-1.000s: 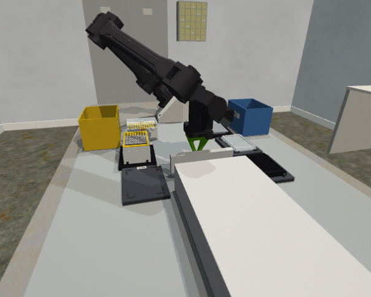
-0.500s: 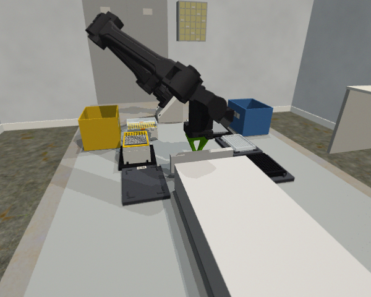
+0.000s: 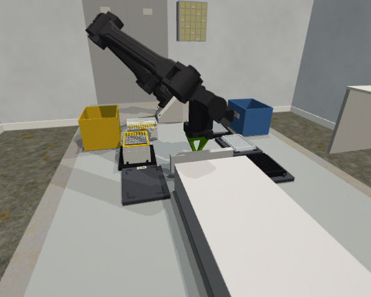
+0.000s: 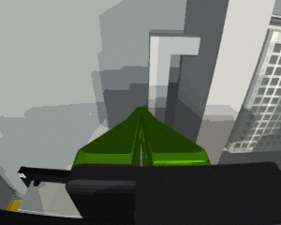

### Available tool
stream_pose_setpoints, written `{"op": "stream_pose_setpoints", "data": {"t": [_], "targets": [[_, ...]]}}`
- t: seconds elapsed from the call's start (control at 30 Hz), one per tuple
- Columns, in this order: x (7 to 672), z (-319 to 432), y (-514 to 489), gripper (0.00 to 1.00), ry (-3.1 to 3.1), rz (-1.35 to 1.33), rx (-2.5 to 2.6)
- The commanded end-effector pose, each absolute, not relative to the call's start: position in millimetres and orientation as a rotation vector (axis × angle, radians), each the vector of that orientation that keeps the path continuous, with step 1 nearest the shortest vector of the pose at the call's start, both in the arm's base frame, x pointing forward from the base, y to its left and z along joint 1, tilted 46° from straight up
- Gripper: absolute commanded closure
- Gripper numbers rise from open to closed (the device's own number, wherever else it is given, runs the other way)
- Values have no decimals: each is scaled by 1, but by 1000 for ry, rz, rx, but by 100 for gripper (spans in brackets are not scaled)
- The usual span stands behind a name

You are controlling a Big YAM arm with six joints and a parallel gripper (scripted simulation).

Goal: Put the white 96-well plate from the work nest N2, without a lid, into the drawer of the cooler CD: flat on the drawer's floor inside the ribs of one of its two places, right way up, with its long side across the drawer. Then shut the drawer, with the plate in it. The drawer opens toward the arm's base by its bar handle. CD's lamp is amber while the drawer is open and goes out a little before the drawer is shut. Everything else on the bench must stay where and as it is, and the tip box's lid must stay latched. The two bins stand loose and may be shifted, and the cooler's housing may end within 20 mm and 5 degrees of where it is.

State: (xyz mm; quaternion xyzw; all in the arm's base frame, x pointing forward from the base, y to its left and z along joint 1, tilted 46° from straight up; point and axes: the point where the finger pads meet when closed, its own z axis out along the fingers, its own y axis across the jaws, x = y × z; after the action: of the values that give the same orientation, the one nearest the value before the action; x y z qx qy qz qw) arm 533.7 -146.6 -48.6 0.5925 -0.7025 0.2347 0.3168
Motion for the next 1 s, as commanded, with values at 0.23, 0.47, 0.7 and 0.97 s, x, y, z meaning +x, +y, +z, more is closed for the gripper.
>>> {"op": "stream_pose_setpoints", "data": {"t": [0.23, 0.47, 0.7, 0.97], "targets": [[564, -48, -157, 100, -1871, 635, 1553], [571, -49, -158, 100, -1871, 638, 1553], [579, -49, -160, 100, -1870, 635, 1553], [588, -49, -162, 100, -1875, 642, 1551]]}}
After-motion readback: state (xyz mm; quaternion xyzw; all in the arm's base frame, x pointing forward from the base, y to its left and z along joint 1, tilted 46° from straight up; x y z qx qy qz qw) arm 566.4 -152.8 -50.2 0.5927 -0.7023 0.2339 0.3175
